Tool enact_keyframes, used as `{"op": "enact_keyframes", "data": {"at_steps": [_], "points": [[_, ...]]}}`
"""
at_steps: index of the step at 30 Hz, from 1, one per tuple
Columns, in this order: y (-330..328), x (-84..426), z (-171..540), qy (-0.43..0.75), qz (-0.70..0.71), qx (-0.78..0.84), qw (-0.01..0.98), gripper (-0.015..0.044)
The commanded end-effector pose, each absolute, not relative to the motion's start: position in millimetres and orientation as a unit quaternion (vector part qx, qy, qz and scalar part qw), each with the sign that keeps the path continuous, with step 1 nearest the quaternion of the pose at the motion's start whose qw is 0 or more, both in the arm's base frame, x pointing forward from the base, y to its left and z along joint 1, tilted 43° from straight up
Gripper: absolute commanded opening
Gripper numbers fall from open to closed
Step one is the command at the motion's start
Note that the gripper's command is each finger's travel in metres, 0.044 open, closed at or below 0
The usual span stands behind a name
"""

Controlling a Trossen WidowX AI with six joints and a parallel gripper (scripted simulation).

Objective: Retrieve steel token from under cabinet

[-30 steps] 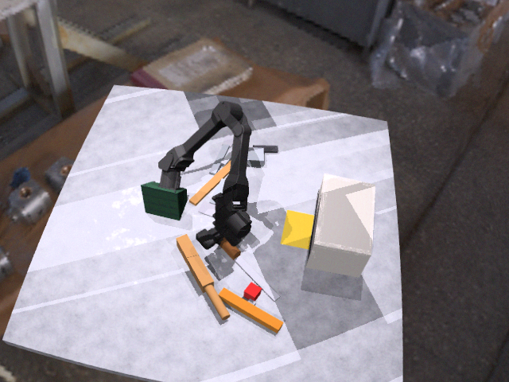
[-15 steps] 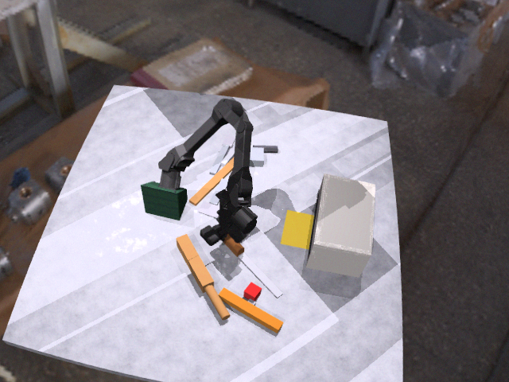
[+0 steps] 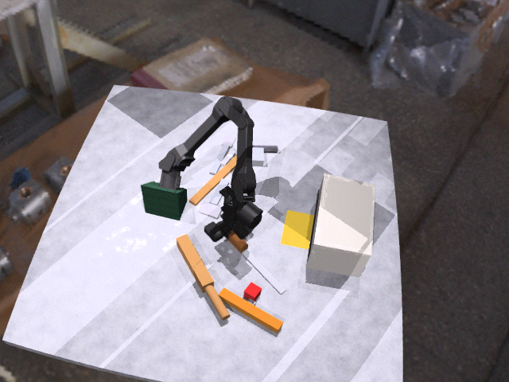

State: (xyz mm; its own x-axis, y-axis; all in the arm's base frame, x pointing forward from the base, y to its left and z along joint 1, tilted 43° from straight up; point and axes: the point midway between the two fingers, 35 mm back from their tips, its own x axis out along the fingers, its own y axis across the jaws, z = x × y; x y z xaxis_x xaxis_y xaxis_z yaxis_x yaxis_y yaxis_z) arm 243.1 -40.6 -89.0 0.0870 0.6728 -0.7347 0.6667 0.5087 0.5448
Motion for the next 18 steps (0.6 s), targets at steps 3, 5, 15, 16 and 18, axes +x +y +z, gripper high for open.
{"op": "enact_keyframes", "data": {"at_steps": [3, 5, 15, 16, 18], "points": [[-35.7, 248.6, -81.6, 0.673, 0.004, 0.498, 0.547, 0.0000], [-34.1, 249.9, -79.9, 0.673, 0.004, 0.498, 0.547, 0.0000], [-25.7, 256.3, -71.5, 0.672, 0.004, 0.499, 0.547, 0.0000], [-24.8, 257.0, -70.6, 0.672, 0.004, 0.499, 0.547, 0.0000], [-23.0, 258.2, -68.8, 0.672, 0.004, 0.499, 0.547, 0.0000]]}}
